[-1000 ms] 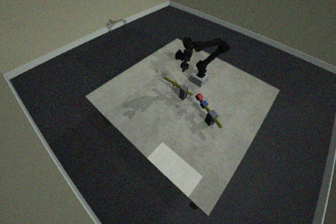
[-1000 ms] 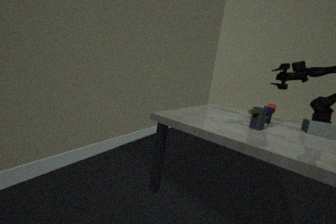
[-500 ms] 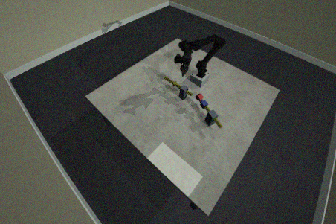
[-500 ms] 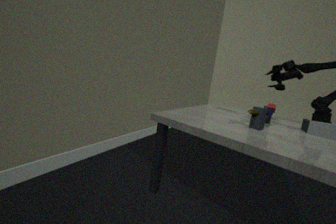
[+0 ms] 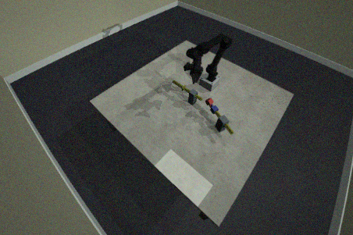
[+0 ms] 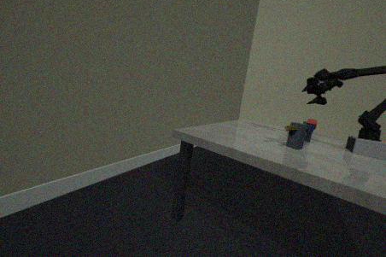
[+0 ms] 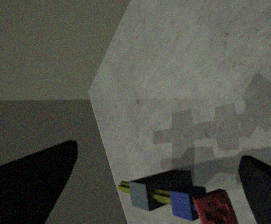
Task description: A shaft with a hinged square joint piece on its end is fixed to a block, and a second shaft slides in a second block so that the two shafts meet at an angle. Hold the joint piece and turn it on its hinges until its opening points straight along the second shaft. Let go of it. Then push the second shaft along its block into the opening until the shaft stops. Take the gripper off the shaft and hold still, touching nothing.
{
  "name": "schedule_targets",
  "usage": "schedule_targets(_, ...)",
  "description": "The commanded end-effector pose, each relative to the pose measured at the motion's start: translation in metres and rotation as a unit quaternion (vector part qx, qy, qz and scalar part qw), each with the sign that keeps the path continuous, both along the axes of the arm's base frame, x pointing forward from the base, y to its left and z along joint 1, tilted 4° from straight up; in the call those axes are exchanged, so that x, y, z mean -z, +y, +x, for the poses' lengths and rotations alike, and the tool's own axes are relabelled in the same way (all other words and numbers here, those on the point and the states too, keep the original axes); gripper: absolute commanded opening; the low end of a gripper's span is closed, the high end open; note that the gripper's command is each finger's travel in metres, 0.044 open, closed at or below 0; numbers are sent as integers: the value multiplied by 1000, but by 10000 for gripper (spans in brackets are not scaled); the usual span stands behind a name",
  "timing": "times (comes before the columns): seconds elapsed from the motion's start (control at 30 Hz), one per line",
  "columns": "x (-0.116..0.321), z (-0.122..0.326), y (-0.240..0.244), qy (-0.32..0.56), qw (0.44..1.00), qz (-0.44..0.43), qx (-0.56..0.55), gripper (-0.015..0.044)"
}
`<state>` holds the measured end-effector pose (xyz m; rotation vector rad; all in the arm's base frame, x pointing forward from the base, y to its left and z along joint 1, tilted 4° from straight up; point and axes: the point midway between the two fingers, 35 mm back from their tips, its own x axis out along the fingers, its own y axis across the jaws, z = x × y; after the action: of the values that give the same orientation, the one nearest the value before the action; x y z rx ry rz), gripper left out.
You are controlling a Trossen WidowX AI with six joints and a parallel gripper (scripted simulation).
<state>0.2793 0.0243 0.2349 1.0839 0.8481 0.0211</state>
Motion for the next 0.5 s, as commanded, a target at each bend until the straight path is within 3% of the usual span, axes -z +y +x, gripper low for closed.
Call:
schedule_targets(0.0, 7, 1, 6, 27, 999, -31, -18, 440)
schedule_targets(0.47, 32, -8, 29, 126, 973, -155, -112, 440)
